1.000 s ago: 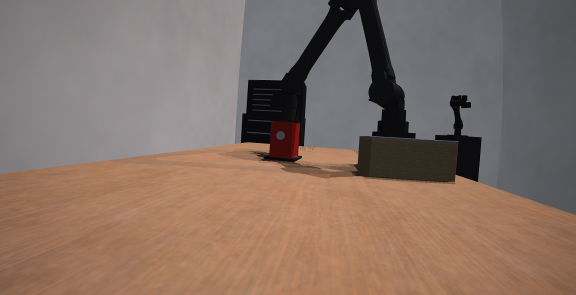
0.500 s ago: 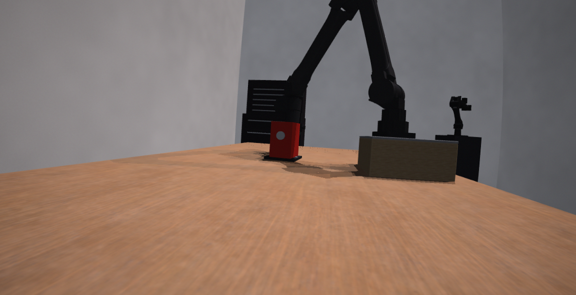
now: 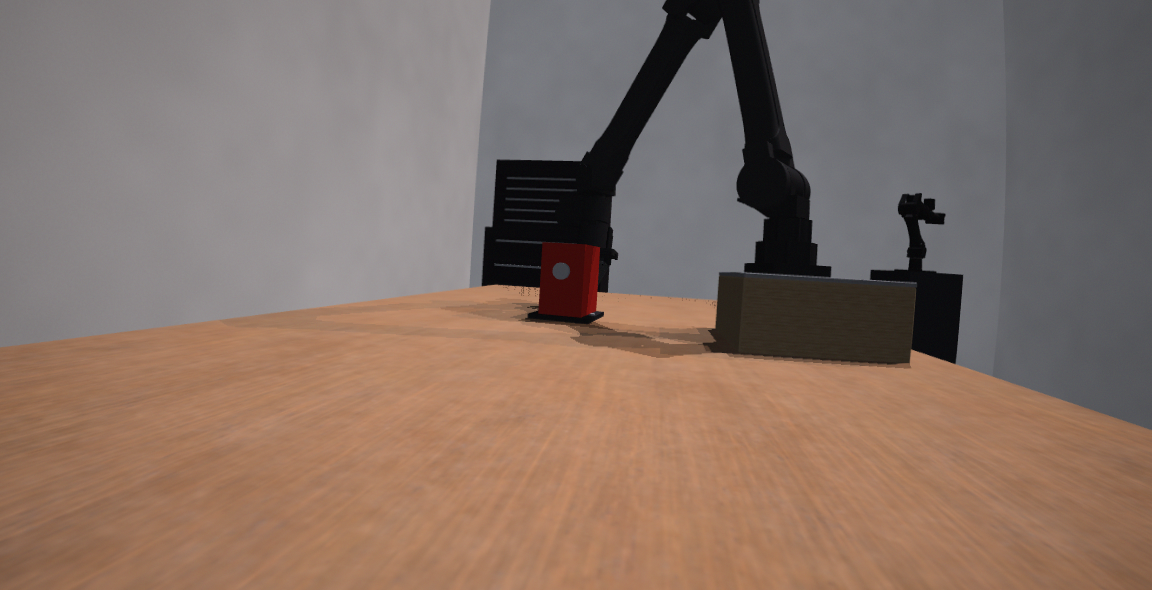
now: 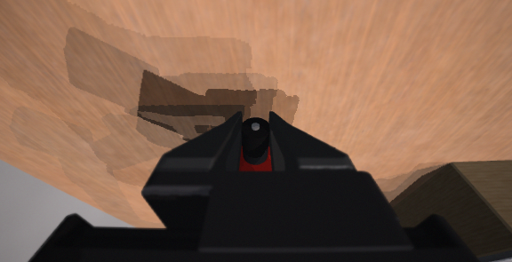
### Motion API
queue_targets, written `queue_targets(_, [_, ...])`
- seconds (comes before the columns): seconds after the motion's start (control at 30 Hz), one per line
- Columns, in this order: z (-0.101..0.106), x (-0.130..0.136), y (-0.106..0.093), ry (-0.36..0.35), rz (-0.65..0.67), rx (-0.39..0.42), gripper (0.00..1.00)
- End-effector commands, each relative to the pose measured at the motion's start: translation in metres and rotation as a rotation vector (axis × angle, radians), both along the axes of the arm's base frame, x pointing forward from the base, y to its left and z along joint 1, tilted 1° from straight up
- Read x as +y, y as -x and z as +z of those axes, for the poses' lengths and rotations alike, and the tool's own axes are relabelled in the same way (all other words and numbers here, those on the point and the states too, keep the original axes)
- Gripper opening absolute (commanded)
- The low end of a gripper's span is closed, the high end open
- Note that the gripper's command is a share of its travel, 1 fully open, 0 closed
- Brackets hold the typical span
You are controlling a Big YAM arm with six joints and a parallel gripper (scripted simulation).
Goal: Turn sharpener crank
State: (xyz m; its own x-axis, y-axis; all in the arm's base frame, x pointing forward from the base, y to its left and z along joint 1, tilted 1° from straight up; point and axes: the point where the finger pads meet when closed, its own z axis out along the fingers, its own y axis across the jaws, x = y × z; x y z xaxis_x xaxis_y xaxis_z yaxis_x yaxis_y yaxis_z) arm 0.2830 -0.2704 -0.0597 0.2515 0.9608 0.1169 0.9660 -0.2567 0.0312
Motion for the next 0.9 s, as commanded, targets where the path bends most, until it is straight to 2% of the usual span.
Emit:
queue_targets(0.0, [0.0,0.002,0.018,0.001,-0.004,0.012,0.15])
queue_targets(0.37, [0.006,0.007,0.031,-0.007,-0.004,0.019,0.15])
queue_targets(0.4, [-0.001,0.01,0.035,-0.021,-0.004,0.032,0.15])
queue_targets(0.47, [0.009,0.008,0.035,-0.007,-0.004,0.019,0.15])
queue_targets(0.87, [0.022,0.012,0.047,-0.007,-0.004,0.019,0.15])
